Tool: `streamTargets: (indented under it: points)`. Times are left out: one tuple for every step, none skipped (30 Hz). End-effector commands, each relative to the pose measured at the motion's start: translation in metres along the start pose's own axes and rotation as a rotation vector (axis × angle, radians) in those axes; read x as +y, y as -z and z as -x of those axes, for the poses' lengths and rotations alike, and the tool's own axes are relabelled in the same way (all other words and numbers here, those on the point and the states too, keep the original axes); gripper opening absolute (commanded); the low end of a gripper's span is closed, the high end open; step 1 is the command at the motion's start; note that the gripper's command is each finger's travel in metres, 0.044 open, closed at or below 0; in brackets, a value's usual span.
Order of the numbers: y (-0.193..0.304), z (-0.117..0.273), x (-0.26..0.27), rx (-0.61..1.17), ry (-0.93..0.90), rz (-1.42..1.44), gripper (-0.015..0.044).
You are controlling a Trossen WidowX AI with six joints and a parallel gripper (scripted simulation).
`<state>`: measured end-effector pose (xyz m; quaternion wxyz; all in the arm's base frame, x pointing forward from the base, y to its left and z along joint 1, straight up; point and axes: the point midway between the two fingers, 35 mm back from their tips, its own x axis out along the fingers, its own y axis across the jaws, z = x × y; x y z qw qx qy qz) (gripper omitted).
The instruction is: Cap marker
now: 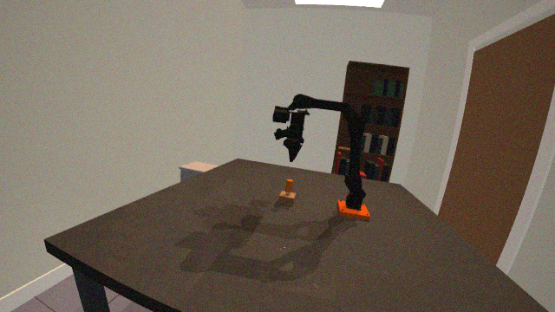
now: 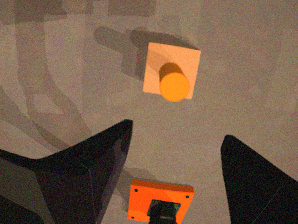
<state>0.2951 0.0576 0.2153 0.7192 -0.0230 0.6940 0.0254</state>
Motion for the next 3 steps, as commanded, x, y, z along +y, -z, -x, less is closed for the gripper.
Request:
streamTargets:
  points:
    - [-0.0006,0.0016,0.0001,-0.004,0.0,-0.001,0.0367]
    - [-0.0006,0.0016,0.0001,-0.004,0.0,-0.001,0.0394]
    - [-0.0006,0.0016,0.0001,-0.004,0.0,-0.001,0.042]
